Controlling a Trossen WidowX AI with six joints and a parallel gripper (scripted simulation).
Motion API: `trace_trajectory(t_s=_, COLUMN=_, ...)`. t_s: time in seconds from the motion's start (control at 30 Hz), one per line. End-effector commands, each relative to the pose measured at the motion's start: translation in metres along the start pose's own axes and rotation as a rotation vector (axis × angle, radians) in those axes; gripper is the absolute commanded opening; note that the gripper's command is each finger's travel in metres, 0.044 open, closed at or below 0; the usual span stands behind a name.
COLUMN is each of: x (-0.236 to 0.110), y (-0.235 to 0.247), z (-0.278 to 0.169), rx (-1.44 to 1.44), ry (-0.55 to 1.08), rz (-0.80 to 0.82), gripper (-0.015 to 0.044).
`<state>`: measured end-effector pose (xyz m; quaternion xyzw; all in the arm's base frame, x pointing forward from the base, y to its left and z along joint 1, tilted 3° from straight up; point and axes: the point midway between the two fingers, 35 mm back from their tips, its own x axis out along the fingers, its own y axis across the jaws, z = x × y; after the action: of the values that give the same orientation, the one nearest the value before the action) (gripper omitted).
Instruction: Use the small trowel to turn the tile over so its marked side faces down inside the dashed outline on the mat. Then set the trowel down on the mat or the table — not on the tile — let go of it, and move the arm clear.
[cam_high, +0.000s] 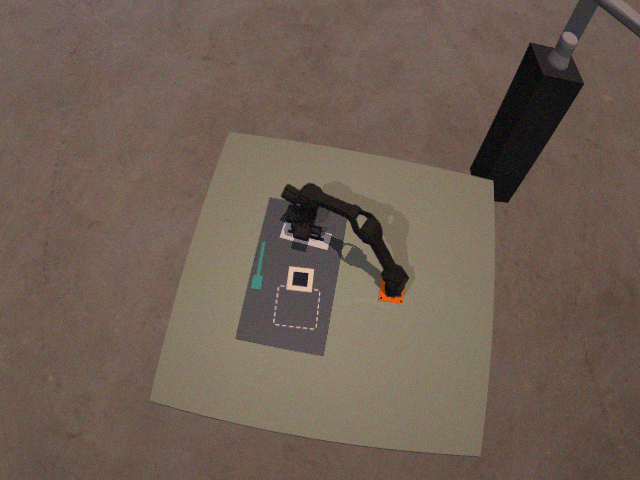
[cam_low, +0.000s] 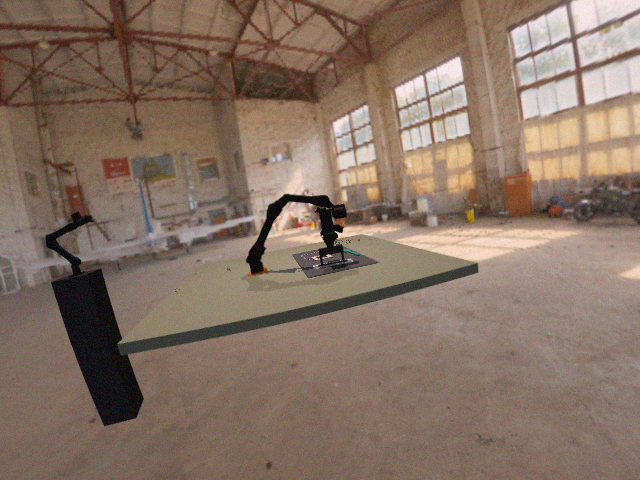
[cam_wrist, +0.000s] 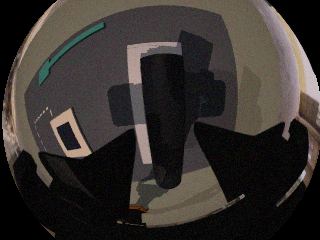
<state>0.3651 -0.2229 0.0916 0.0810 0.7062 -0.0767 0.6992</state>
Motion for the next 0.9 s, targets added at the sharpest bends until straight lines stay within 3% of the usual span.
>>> trace_trajectory(t_s=0.0, x=0.0035, y=0.0002, z=-0.0009, rx=0.003, ry=0.003, rz=0.000, gripper=0.0217)
trace_trajectory(t_s=0.13, x=0.0035, y=0.0002, z=-0.0009, rx=0.003, ry=0.003, rz=0.000, gripper=0.0132)
trace_trajectory(t_s=0.87, x=0.0035, y=0.0002, z=-0.0009, rx=-0.002, ry=0.003, rz=0.000, gripper=0.0130)
